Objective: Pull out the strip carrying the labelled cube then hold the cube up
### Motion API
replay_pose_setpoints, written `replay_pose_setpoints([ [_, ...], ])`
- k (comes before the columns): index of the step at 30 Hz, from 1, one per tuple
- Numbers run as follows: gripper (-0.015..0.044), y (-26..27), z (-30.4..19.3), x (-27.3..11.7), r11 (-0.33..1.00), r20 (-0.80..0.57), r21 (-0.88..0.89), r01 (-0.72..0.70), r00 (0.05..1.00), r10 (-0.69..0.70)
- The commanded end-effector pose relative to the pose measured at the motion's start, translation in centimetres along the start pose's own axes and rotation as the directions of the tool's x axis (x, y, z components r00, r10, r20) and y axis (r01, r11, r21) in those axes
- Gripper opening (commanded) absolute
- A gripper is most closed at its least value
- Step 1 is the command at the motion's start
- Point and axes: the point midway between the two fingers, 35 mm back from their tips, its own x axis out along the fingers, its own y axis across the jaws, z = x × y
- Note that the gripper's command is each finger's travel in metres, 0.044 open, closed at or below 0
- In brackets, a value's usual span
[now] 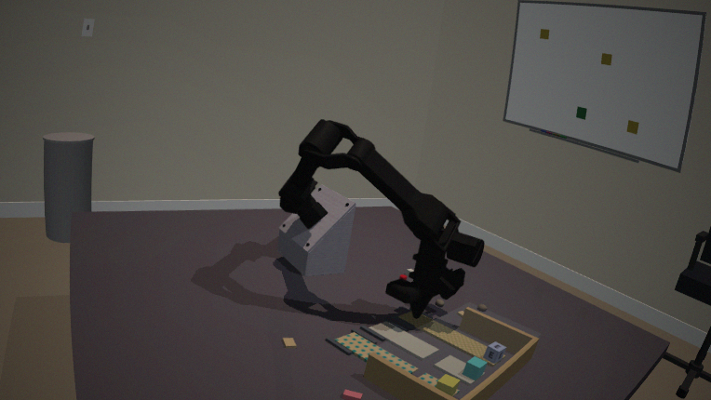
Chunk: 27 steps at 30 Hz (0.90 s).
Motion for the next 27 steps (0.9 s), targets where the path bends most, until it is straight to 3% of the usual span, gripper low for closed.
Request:
replay_pose_setpoints([
  [1,0.0000,-0.1,-0.7,0.3,1.000,-0.008,-0.002,0.003,1.000,-0.003],
  [27,0.0000,-0.1,-4.8,0.4,1.000,-0.010,-0.003,0.003,1.000,-0.003],
])
